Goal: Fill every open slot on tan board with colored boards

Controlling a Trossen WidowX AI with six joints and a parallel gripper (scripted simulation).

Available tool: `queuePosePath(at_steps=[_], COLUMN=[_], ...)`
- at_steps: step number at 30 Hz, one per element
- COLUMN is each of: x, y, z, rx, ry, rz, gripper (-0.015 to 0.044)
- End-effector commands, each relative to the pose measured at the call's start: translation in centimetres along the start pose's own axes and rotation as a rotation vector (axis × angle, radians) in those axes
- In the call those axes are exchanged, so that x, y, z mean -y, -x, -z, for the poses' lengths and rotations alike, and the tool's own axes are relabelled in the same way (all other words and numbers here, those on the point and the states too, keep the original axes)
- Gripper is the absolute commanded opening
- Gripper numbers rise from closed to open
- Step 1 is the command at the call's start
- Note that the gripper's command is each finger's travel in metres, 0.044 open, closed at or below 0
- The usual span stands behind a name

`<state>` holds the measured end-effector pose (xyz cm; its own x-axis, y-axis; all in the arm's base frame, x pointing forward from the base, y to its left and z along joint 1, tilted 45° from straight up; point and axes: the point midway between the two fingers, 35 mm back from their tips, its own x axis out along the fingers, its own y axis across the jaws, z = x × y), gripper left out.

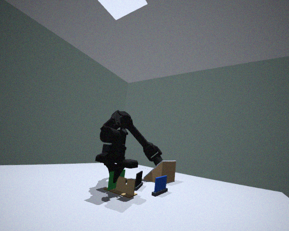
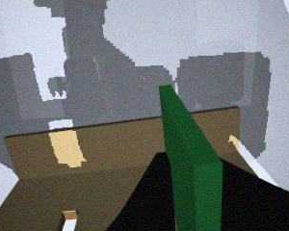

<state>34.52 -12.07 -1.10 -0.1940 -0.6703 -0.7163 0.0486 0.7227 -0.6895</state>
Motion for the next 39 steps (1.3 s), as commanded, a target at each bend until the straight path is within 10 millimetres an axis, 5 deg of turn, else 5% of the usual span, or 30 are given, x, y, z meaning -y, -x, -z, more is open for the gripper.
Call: queuePosePath(at_steps=[1,3,12,18,24,29,34,36,39], x=[0.0,0.0,0.0,-0.1,-0.1,-0.3,-6.9,-7.8,-11.2], y=[0.0,0.0,0.3,8.1,8.4,10.9,12.6,12.8,13.4], z=[0.0,0.0,0.0,0.0,-0.2,-0.7,3.5,4.3,8.1], rx=[0.0,0.0,0.0,0.002,0.002,0.074,0.062,0.059,0.04], ry=[-0.001,-0.001,-0.001,0.004,0.004,-0.012,-0.026,-0.029,-0.045], rz=[0.0,0.0,0.0,-0.001,0.0,-0.016,-0.055,-0.059,-0.063], gripper=[0.0131,0.0169,0.0169,0.0169,0.0169,0.0189,0.0189,0.0189,0.0189])
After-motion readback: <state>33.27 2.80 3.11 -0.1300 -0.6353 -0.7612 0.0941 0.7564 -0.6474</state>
